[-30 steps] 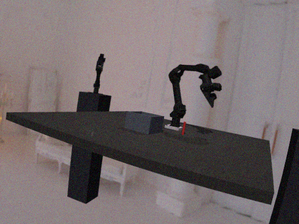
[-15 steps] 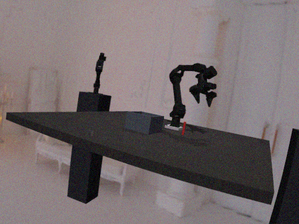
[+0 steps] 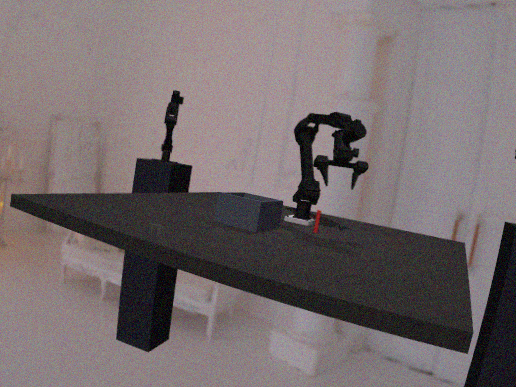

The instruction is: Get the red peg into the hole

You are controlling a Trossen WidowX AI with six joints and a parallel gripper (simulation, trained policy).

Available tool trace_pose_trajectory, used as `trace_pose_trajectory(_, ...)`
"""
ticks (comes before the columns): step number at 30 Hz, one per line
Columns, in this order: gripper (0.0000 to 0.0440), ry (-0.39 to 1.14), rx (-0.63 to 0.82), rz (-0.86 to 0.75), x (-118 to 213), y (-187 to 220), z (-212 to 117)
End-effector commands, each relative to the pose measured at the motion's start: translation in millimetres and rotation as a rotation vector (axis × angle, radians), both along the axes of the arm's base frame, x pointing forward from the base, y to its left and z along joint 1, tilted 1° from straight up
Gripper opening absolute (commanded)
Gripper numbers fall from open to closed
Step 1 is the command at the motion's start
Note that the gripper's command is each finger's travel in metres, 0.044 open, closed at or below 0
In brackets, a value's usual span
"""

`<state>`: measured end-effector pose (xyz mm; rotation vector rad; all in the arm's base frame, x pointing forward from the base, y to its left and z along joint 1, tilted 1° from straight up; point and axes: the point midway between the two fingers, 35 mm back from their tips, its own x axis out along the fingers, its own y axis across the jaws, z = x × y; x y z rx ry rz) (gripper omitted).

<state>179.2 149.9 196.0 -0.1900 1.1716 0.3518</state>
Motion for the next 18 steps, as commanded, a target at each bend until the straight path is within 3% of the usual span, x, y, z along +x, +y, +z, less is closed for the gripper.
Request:
trace_pose_trajectory(1, 0.044, 0.041, 0.008, -0.096, -1, -7, -8)
trace_pose_trajectory(18, 0.044, 0.204, 0.047, -0.666, 1, -42, -55)
